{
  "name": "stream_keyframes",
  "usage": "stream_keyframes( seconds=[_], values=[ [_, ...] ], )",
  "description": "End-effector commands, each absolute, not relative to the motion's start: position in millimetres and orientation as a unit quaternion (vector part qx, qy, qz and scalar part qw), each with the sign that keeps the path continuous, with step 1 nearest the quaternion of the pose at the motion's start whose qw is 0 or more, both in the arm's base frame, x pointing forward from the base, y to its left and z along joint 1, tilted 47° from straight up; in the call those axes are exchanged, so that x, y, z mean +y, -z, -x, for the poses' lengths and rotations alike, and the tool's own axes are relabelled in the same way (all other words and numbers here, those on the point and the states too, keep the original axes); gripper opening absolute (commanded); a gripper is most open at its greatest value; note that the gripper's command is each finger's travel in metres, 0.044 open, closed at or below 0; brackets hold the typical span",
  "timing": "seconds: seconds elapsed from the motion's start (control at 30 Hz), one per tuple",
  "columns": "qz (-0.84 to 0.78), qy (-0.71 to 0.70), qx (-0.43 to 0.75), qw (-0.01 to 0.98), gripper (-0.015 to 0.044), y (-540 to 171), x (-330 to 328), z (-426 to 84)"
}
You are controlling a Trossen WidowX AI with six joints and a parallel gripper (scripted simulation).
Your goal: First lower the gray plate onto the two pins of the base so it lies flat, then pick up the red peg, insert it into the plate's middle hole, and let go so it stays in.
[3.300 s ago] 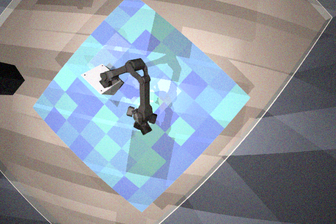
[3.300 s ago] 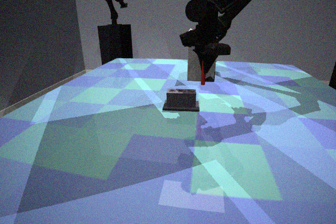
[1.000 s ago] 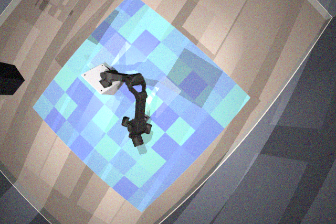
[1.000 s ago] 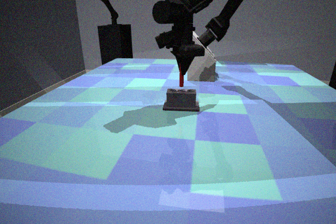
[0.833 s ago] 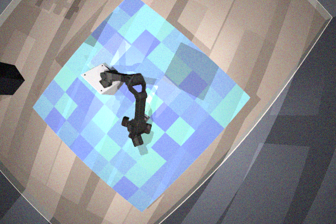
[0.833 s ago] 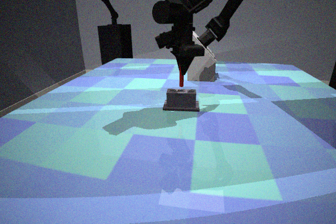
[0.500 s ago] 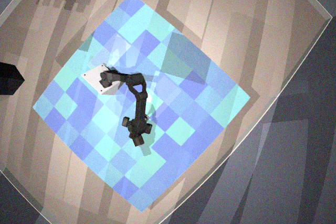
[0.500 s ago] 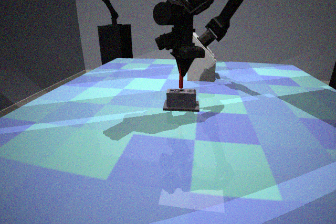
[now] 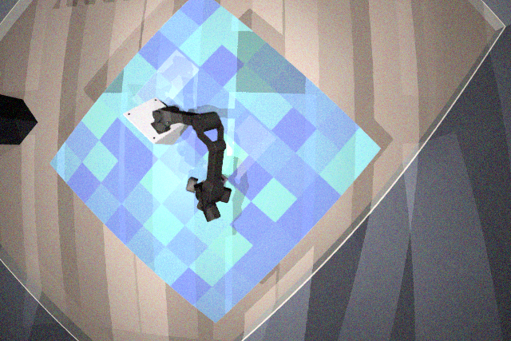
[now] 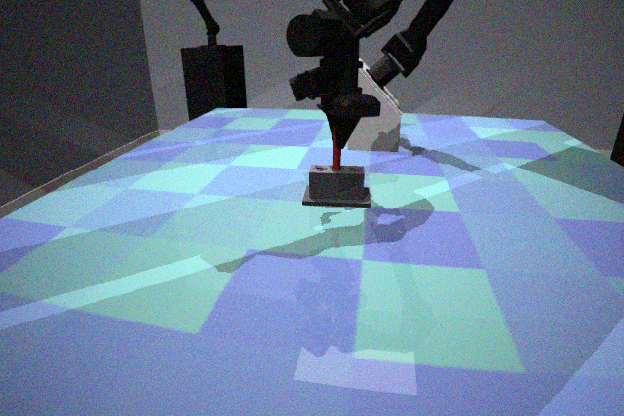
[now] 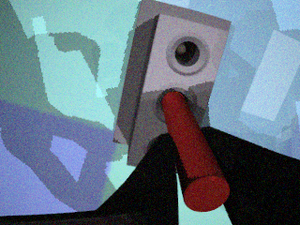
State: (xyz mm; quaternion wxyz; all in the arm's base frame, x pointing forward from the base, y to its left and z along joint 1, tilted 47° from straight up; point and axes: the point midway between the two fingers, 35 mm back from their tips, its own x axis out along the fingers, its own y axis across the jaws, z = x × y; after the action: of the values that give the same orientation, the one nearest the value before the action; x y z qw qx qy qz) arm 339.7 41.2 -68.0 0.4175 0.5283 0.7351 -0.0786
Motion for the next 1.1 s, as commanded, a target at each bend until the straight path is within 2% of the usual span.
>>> stream_keyframes(
  seconds=[0.0, 0.73, 0.93, 1.07],
  values=[
    [-0.528, 0.078, 0.735, 0.418, 0.0000, 67.5, 41.1, -340.1],
    [-0.527, 0.078, 0.735, 0.418, 0.0000, 69.5, 42.4, -338.6],
    [-0.527, 0.078, 0.735, 0.418, 0.0150, 69.5, 42.4, -338.6],
    [-0.527, 0.078, 0.735, 0.418, 0.0150, 69.5, 42.4, -338.6]
  ],
)
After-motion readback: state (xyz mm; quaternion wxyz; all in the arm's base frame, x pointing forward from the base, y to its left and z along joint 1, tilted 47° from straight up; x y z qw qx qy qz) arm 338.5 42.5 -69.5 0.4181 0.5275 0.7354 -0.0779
